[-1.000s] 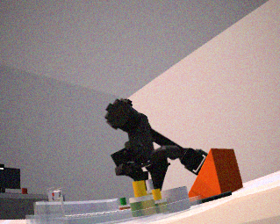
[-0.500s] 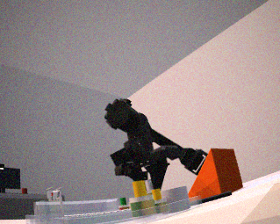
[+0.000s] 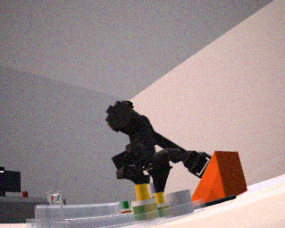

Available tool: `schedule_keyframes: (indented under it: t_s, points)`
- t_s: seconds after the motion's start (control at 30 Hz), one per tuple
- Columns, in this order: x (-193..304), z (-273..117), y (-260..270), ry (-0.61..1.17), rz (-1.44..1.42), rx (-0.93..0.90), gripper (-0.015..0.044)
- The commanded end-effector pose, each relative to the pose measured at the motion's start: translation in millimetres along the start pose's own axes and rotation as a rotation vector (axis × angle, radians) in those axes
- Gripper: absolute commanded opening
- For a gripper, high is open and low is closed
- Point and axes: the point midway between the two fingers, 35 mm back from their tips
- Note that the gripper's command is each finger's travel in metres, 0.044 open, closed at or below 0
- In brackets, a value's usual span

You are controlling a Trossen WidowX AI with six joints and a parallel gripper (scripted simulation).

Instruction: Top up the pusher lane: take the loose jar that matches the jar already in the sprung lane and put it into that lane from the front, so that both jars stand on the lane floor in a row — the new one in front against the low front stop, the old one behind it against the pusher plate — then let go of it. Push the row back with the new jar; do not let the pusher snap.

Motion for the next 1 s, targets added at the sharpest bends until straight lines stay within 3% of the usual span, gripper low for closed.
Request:
schedule_keyframes:
  t_s: [0.0, 0.97]
  points:
    - [-6.1, -0.1, -2.0, -0.02, 0.012, 0.006, 0.0]
    - [-5.6, 10.0, -2.0, -0.02, 0.012, 0.007, 0.0]
Point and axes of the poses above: the point midway between the two fingers, 35 mm back from their tips, its own z axis out along the fingers, its own y axis across the jaws, x = y × z, and after that the axes turned 5 degrees about -z, right-handed
